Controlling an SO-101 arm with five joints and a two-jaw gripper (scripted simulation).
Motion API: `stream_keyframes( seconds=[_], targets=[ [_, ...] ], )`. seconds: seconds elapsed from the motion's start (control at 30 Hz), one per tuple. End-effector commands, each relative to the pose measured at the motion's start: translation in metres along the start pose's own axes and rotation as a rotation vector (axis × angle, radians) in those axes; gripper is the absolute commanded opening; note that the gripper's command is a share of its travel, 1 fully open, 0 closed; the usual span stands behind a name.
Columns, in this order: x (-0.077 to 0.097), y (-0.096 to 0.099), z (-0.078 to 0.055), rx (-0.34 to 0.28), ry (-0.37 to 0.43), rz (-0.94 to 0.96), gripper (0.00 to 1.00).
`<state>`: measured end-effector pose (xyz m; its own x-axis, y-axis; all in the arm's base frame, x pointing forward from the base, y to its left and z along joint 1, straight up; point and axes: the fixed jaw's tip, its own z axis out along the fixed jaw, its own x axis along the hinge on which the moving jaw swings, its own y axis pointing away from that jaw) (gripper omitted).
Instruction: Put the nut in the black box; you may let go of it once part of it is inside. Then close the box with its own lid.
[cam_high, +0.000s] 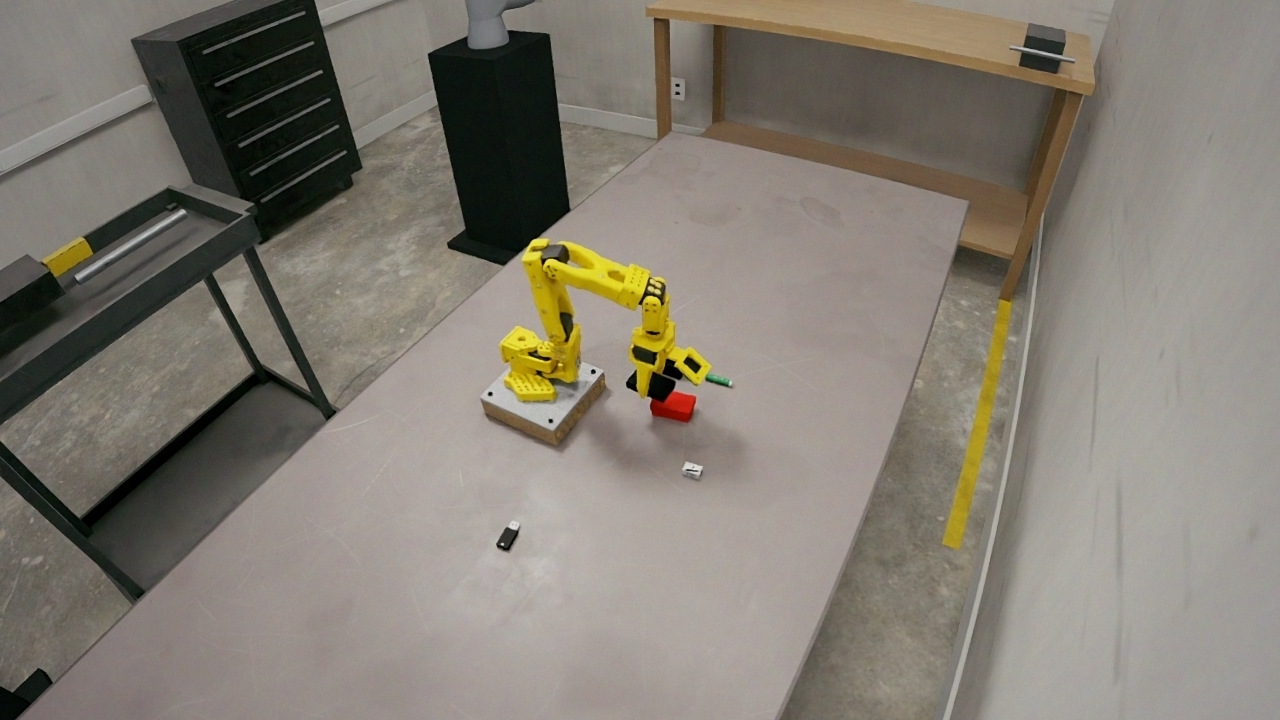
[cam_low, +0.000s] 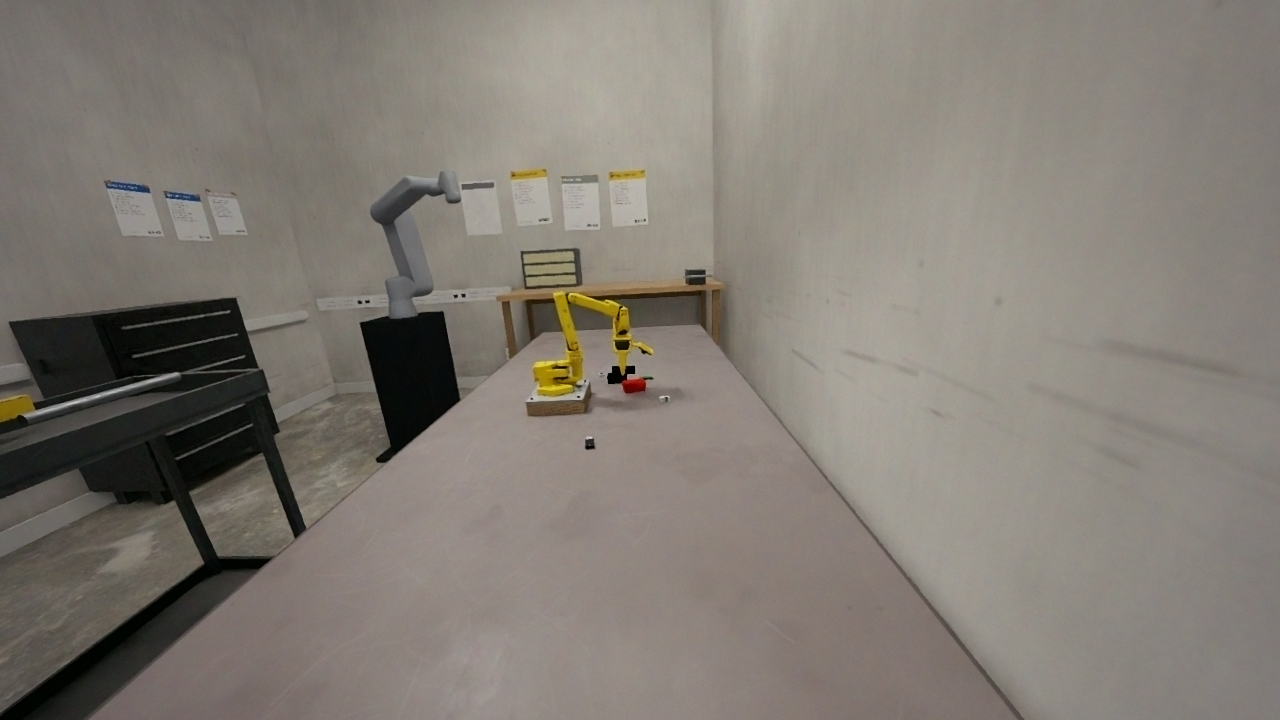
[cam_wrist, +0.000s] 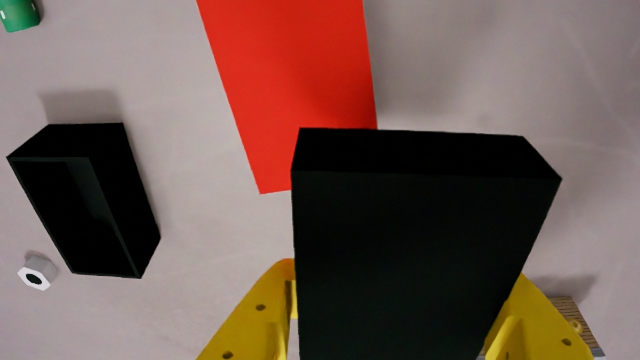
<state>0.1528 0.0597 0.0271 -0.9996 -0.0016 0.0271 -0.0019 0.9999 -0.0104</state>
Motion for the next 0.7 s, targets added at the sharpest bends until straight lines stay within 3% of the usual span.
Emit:
stream_keyframes(
  seconds=[0.0, 0.27, 0.67],
  targets=[
    [-0.001, -0.011, -0.001, -0.011, -0.030, -0.007, 0.20],
    [0.005, -0.035, 0.001, -0.011, -0.031, -0.007, 0.20],
    [0.006, -0.039, 0.001, -0.011, -0.031, -0.007, 0.20]
  ],
)
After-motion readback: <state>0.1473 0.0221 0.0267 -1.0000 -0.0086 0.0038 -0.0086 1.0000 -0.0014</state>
